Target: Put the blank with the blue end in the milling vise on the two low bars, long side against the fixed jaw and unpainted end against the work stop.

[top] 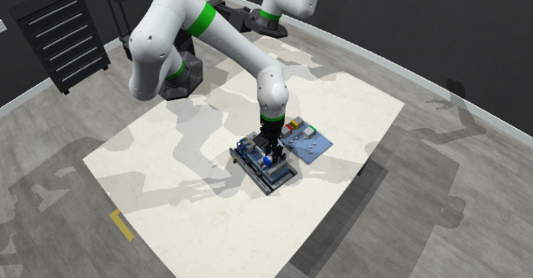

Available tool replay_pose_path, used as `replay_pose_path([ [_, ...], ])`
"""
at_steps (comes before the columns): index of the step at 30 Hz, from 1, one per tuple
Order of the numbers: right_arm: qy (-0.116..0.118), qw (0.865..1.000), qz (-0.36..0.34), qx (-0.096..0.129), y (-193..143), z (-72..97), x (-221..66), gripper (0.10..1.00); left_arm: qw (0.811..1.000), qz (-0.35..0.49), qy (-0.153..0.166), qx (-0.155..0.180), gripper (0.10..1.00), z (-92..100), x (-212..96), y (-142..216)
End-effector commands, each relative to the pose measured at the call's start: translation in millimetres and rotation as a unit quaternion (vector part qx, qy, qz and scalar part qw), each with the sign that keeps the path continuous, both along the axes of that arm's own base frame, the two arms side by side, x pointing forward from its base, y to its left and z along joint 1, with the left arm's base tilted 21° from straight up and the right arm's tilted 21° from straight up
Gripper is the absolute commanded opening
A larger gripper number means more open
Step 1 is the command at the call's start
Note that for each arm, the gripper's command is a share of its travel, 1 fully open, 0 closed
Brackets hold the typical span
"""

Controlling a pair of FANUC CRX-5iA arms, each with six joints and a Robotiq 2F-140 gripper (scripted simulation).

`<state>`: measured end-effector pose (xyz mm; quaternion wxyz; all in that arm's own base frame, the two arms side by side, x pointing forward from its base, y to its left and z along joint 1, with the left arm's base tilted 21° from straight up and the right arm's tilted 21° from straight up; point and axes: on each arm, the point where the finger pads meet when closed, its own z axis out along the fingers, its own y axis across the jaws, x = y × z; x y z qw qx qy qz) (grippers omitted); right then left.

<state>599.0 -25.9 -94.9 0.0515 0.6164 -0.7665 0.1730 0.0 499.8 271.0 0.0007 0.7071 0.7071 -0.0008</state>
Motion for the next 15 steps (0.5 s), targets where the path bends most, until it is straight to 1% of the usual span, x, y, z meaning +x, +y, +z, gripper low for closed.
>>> replay_pose_path([
  [1,-0.001,1.0,0.0,0.0,0.2,0.4,0.8,0.099,1.0,0.0,0.0,0.001,1.0,1.0,0.1,0.2],
  [15,-0.001,1.0,0.0,0.0,-0.2,-0.7,0.9,0.099,1.0,0.0,0.0,0.001,1.0,1.0,0.1,0.2],
])
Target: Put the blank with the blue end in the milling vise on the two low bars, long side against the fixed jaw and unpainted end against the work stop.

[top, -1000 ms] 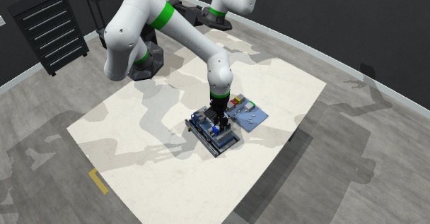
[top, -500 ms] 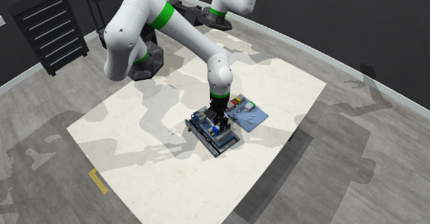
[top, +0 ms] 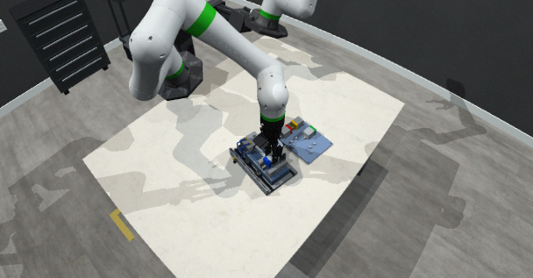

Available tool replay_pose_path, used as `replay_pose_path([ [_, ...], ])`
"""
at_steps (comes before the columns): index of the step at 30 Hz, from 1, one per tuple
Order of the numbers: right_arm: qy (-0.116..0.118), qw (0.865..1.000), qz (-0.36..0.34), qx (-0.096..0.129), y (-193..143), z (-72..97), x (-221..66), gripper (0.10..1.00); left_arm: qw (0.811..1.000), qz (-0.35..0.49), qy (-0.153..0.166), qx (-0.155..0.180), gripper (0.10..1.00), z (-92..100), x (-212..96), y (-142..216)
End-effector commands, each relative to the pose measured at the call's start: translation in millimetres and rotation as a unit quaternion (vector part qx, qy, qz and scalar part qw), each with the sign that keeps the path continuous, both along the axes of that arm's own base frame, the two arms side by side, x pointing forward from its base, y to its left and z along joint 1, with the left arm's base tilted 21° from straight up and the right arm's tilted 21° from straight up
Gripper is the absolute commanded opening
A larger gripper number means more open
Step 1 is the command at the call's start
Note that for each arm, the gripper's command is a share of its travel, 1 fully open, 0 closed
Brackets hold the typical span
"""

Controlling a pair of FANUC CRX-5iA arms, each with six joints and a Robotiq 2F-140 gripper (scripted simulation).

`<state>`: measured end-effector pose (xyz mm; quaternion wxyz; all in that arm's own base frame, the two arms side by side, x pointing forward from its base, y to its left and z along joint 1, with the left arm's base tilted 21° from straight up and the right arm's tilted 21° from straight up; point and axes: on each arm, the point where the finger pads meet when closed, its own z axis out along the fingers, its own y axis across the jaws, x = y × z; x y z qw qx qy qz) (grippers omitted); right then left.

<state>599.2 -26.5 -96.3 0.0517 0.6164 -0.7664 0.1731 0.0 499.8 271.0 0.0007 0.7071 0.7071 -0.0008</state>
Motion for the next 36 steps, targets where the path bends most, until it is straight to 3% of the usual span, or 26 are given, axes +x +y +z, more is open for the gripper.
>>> replay_pose_path([
  [1,-0.001,1.0,0.0,0.0,0.4,0.6,0.8,0.099,1.0,0.0,0.0,0.001,1.0,1.0,0.1,0.2],
  [36,-0.001,1.0,0.0,0.0,-0.6,-2.3,1.2,0.099,1.0,0.0,0.0,0.001,1.0,1.0,0.1,0.2],
])
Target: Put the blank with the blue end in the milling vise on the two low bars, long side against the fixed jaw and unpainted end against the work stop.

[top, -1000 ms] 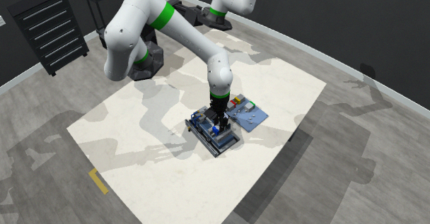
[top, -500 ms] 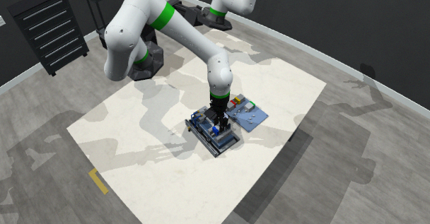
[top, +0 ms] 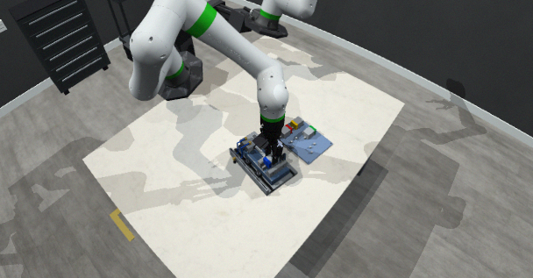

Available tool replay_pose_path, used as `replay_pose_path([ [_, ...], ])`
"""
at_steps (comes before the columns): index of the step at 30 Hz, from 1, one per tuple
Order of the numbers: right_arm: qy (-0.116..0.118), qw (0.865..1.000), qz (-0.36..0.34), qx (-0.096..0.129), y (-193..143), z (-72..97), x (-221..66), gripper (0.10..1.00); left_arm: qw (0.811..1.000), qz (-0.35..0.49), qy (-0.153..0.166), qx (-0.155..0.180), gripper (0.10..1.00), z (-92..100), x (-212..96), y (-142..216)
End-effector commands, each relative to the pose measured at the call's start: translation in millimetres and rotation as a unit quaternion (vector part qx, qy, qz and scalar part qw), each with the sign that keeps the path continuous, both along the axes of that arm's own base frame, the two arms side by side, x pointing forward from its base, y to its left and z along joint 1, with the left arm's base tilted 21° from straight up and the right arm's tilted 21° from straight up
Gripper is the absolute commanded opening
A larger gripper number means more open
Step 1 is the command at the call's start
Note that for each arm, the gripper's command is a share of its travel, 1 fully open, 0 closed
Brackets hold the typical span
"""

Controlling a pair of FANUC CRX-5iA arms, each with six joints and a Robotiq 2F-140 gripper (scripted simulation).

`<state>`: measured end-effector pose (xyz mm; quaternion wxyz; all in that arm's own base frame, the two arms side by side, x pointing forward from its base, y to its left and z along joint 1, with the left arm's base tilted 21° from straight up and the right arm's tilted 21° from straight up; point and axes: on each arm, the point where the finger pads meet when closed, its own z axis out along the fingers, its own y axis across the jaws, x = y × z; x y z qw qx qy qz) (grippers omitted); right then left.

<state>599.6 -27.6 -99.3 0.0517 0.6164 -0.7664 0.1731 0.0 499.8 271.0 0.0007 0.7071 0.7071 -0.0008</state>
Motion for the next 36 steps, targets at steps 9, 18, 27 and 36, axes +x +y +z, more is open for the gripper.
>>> replay_pose_path([
  [9,-0.001,1.0,0.0,0.0,0.2,-0.1,0.9,0.099,1.0,0.0,0.0,0.001,1.0,1.0,0.1,0.2],
  [18,-0.001,1.0,0.0,0.0,-0.1,-0.8,1.0,0.099,1.0,0.0,0.0,0.001,1.0,1.0,0.1,0.2],
  [27,-0.001,1.0,0.0,0.0,-0.3,-1.4,1.1,0.099,1.0,0.0,0.0,0.001,1.0,1.0,0.1,0.2],
  [36,-0.001,1.0,0.0,0.0,-0.6,-2.3,1.2,0.099,1.0,0.0,0.0,0.001,1.0,1.0,0.1,0.2],
])
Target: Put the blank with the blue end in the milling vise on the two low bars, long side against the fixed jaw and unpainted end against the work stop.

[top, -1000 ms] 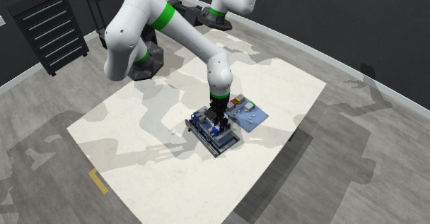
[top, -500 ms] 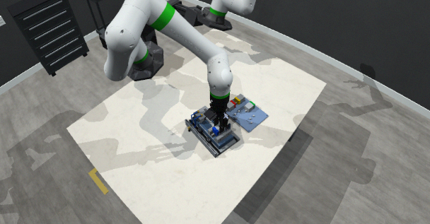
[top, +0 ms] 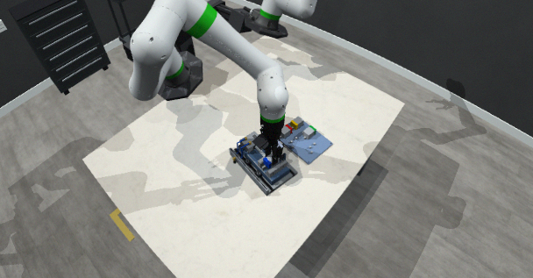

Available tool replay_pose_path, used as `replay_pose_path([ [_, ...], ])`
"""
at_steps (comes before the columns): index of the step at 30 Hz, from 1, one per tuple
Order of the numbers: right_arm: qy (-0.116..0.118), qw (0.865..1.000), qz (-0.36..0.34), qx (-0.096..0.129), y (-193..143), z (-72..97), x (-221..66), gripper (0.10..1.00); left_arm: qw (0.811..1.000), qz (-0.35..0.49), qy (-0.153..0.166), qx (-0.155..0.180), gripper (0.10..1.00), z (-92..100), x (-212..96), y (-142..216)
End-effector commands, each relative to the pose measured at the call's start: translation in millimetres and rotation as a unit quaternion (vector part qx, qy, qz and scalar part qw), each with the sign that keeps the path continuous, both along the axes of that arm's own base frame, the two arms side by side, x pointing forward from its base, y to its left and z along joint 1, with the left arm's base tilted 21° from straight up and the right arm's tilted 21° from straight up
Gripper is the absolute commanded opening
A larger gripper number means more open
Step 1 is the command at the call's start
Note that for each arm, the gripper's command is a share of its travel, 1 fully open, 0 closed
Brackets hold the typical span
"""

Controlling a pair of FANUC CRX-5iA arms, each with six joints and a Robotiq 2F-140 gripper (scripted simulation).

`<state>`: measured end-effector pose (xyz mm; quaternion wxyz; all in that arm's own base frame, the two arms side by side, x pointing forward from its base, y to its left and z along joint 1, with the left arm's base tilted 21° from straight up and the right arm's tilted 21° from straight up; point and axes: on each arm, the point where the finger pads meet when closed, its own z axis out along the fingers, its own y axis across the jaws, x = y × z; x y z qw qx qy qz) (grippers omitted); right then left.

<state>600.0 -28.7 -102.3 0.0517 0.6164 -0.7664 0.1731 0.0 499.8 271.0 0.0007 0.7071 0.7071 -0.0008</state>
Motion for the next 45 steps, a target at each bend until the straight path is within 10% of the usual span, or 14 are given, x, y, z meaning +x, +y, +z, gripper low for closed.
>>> replay_pose_path([
  [1,-0.001,1.0,0.0,0.0,0.4,0.6,0.8,0.099,1.0,0.0,0.0,0.001,1.0,1.0,0.1,0.2],
  [45,-0.001,1.0,0.0,0.0,-0.9,-2.9,1.3,0.099,1.0,0.0,0.0,0.001,1.0,1.0,0.1,0.2],
])
